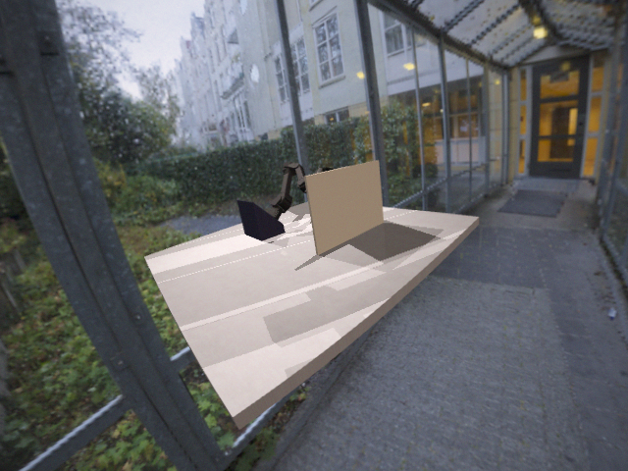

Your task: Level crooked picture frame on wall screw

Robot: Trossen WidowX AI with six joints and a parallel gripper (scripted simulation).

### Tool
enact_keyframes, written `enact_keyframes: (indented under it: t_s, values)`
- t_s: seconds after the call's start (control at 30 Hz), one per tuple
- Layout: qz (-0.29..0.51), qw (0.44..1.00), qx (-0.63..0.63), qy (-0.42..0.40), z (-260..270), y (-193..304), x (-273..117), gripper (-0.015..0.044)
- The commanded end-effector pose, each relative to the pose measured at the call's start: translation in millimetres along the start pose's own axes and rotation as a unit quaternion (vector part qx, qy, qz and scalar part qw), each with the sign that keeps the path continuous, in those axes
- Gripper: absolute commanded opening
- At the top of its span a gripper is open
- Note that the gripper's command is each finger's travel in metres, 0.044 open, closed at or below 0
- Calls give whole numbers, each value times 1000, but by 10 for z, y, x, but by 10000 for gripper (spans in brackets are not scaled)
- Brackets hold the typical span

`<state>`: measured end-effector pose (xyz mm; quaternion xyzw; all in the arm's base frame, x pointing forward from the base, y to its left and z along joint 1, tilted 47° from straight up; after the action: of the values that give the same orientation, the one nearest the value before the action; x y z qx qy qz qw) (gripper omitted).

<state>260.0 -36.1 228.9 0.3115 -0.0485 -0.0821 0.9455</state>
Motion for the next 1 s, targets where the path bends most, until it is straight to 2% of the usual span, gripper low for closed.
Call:
enact_keyframes:
  t_s: [0.0, 0.53, 0.97]
  values:
    - [5, 1000, 3, -2, -4, 1, 75, 260]
    - [5, 1000, 3, -2, -3, 2, 82, 260]
    - [5, 1000, 3, -2, 7, 12, 269, 260]
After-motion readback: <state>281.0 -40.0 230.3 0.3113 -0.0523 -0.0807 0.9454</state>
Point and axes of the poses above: the point midway between the two fingers, 35 mm back from their tips, its own x axis out along the fingers, its own z axis across the jaws, y = z × x, the point moved 7 cm from there along -x, back along the fingers, and after that the axes turned 5 degrees about x, right-handed, at the moved point
